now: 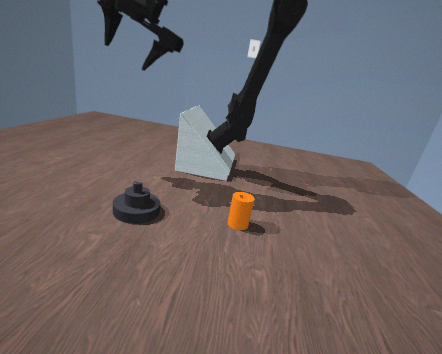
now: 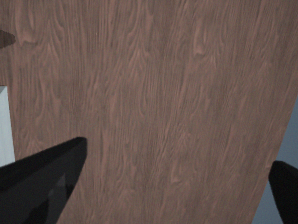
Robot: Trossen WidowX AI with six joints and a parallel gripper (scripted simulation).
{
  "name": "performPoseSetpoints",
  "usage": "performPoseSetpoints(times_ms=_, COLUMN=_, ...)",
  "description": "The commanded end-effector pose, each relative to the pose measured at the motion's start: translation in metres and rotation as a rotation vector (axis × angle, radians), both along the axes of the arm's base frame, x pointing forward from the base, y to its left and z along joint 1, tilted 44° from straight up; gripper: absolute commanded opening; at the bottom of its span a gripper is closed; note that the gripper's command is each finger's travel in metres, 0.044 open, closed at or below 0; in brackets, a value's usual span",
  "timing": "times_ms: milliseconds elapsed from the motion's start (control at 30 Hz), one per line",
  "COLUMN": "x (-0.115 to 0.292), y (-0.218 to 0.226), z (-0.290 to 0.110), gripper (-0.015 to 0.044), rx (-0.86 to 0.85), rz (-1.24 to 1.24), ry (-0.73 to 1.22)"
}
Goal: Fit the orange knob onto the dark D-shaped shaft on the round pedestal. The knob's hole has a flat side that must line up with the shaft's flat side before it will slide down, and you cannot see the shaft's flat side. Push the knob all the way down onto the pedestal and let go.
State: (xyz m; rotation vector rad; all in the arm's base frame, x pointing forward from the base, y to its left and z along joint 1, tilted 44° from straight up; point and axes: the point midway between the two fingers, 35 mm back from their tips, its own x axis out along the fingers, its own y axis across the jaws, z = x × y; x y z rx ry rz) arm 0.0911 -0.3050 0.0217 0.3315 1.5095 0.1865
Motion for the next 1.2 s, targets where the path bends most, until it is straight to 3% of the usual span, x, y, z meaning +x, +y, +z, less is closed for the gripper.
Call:
performPoseSetpoints(times_ms=0, x=0.059, y=0.034, z=0.015, gripper=0.0440, rx=0.015, rz=0.024, ry=-0.048)
performPoseSetpoints(times_ms=367, x=0.176, y=0.164, z=0.054, gripper=0.0440, rx=0.165, rz=-0.004, ry=-0.116)
performPoseSetpoints(times_ms=700, x=0.202, y=0.317, z=0.092, gripper=0.0440, rx=0.417, rz=0.033, ry=-0.056)
performPoseSetpoints(times_ms=1167, x=0.200, y=0.327, z=0.078, gripper=0.0440, rx=0.425, rz=0.034, ry=-0.052)
